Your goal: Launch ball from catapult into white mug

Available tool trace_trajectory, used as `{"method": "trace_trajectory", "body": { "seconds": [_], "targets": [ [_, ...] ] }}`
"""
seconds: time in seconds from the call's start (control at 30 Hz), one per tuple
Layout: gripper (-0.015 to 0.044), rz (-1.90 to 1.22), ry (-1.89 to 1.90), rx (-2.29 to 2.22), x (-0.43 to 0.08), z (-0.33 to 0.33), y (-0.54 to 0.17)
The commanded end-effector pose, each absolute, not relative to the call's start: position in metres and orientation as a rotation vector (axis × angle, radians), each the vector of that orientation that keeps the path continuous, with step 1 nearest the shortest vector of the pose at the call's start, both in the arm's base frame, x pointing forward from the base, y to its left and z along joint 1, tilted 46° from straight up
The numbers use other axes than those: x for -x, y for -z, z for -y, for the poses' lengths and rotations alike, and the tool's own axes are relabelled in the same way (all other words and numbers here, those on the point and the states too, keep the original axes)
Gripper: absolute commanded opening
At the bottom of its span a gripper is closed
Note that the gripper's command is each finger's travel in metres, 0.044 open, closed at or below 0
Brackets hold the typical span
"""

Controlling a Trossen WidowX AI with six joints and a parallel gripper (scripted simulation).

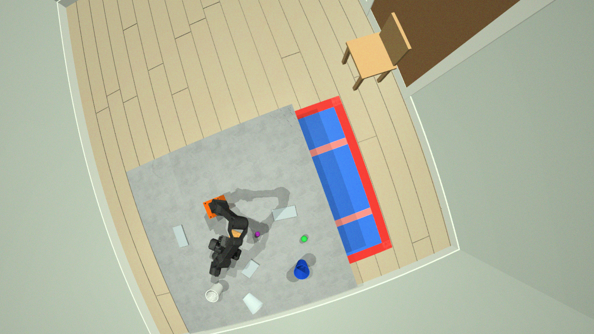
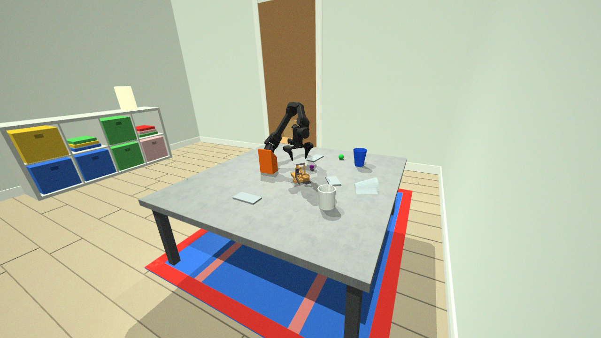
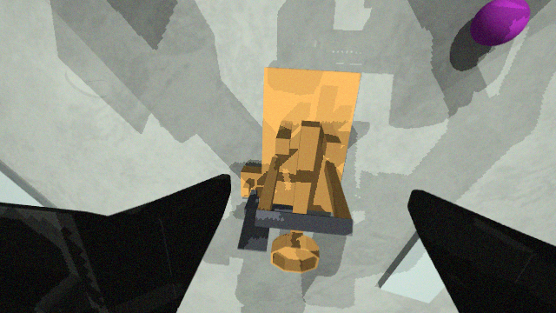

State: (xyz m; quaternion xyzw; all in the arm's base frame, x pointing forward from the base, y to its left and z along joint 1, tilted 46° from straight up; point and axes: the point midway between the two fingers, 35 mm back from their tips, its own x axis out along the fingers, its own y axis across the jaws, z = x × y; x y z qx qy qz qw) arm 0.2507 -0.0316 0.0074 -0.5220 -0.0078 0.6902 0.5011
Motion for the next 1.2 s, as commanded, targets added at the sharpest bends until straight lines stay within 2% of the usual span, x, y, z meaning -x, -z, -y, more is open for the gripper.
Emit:
{"method": "trace_trajectory", "body": {
  "seconds": [0.0, 1.17],
  "targets": [
    [0.0440, 0.031, -1.691, 1.226, -0.245, 0.004, 0.014],
    [0.0440, 0.034, -1.690, 1.224, -0.245, -0.033, 0.050]
  ]
}}
